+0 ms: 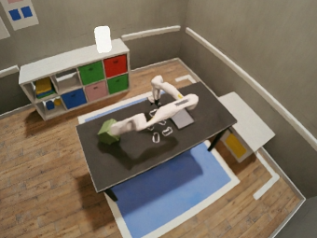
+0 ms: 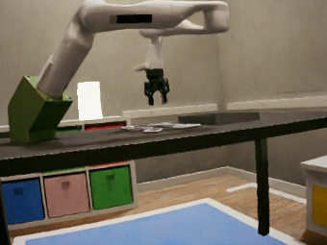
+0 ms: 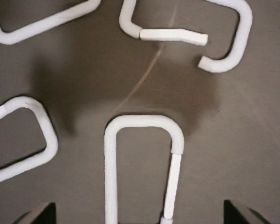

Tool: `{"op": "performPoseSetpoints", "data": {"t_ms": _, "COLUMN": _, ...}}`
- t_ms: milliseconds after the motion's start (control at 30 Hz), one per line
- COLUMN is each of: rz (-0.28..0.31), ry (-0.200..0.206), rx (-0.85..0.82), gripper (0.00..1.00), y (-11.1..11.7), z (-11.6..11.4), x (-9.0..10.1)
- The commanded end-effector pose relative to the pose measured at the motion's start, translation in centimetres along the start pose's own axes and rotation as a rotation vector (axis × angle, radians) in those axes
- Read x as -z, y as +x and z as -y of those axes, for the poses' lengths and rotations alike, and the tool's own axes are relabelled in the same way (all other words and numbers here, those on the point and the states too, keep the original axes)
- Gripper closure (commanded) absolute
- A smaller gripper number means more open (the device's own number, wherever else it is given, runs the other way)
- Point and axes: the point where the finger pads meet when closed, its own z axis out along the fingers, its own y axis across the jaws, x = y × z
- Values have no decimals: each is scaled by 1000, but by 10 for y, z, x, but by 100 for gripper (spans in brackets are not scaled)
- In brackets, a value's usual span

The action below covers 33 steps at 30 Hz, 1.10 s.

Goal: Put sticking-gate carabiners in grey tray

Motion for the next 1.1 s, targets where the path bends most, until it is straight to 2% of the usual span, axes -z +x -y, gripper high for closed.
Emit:
{"op": "performPoseSetpoints", "data": {"t_ms": 0, "rz": -4, "ry": -7, "rx": -2, "gripper": 0, "y": 1, "z": -2, "x": -4}}
{"op": "performPoseSetpoints", "data": {"t_ms": 233, "rz": -4, "ry": -7, "rx": -2, "gripper": 0, "y": 1, "z": -2, "x": -4}}
{"op": "performPoseSetpoints", "data": {"t_ms": 267, "rz": -2, "ry": -1, "rx": 1, "gripper": 0, "y": 1, "z": -3, "x": -54}}
{"op": "performPoseSetpoints", "data": {"t_ms": 800, "rz": -2, "ry": -1, "rx": 1, "gripper": 0, "y": 1, "z": -3, "x": -54}}
{"op": "performPoseSetpoints", "data": {"t_ms": 833, "rz": 0, "ry": 5, "rx": -1, "gripper": 0, "y": 1, "z": -2, "x": -76}}
{"op": "performPoseSetpoints", "data": {"t_ms": 1067, "rz": 0, "ry": 5, "rx": -1, "gripper": 0, "y": 1, "z": -2, "x": -76}}
